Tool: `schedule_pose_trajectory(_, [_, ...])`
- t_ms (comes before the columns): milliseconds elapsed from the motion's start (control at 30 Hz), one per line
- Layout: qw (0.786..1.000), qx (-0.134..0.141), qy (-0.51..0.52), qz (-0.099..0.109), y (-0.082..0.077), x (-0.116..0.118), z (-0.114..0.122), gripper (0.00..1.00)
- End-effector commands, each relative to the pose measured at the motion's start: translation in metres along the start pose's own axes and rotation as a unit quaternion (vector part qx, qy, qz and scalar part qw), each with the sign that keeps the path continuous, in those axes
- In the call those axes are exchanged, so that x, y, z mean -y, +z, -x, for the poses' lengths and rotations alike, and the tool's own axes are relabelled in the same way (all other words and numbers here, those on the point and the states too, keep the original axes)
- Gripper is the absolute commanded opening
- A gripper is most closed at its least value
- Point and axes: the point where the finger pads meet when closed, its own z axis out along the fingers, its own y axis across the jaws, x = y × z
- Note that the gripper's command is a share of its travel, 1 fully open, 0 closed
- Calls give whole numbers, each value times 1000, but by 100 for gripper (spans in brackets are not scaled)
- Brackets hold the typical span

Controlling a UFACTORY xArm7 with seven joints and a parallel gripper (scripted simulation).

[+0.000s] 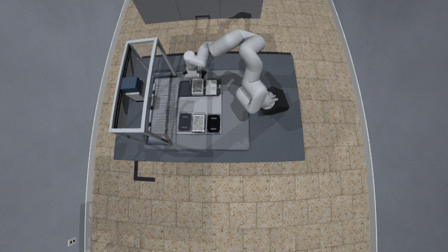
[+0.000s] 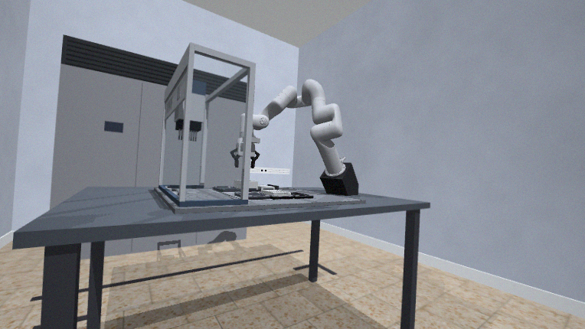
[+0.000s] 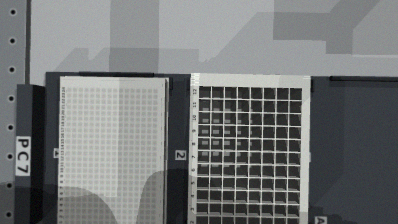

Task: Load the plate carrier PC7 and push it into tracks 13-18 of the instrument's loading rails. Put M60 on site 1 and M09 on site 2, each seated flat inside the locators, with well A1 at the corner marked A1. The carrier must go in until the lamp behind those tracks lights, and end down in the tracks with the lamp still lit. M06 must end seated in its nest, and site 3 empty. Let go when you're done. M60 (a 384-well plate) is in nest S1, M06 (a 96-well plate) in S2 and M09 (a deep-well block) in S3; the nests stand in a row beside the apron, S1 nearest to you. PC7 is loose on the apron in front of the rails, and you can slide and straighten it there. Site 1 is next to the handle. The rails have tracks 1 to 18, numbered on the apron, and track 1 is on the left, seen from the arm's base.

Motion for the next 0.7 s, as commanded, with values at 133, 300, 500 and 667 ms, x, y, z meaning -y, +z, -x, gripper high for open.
schedule_pose_trajectory(133, [1000, 0, 0, 2, -1, -2, 39, 100])
schedule_pose_trajectory(300, [1000, 1, 0, 2, -1, -2, 54, 100])
schedule_pose_trajectory(500, [1000, 1, 0, 2, -1, -2, 70, 100])
schedule_pose_trajectory(667, [1000, 1, 0, 2, -1, -2, 70, 100])
